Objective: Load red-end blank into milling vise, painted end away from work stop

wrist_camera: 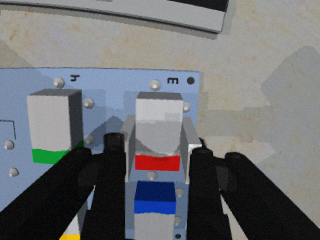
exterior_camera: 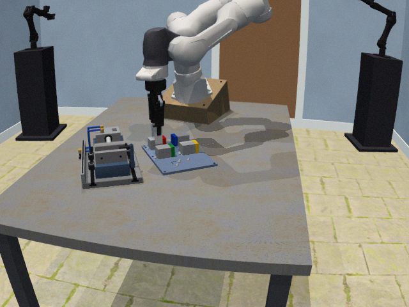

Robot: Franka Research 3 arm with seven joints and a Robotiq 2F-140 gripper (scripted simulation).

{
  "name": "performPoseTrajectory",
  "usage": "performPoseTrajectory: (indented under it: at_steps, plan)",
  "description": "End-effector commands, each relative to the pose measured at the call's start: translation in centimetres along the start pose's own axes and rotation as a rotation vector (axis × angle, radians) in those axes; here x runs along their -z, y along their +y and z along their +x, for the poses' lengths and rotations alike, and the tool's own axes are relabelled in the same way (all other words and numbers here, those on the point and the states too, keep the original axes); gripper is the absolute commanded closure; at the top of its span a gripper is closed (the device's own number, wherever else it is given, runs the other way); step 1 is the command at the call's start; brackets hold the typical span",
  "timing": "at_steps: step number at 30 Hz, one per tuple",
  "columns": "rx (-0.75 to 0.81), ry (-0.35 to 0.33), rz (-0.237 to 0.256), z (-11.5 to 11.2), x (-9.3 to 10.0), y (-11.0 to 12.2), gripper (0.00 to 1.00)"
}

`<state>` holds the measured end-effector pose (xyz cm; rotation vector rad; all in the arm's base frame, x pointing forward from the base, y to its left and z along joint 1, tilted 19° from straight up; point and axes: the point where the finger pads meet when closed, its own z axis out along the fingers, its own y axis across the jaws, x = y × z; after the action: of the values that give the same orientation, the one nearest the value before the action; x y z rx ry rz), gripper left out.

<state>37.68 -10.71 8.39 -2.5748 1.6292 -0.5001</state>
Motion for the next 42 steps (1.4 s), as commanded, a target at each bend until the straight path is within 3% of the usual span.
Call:
performPoseTrajectory:
  at_steps: [1, 13, 18, 30, 35, 42]
  plan:
    - [0.000, 0.000, 0.000, 0.0, 0.0, 0.0, 1.00]
    - [0.000, 0.000, 0.000, 0.0, 0.0, 0.0, 1.00]
    - [-0.003, 0.000, 0.001, 0.0, 3.0, 0.0, 1.00]
    - [-0.003, 0.000, 0.001, 0.0, 3.0, 0.0, 1.00]
    - [-0.003, 0.000, 0.001, 0.0, 5.9, -0.1, 1.00]
    - [-0.003, 0.000, 0.001, 0.0, 5.9, -0.1, 1.00]
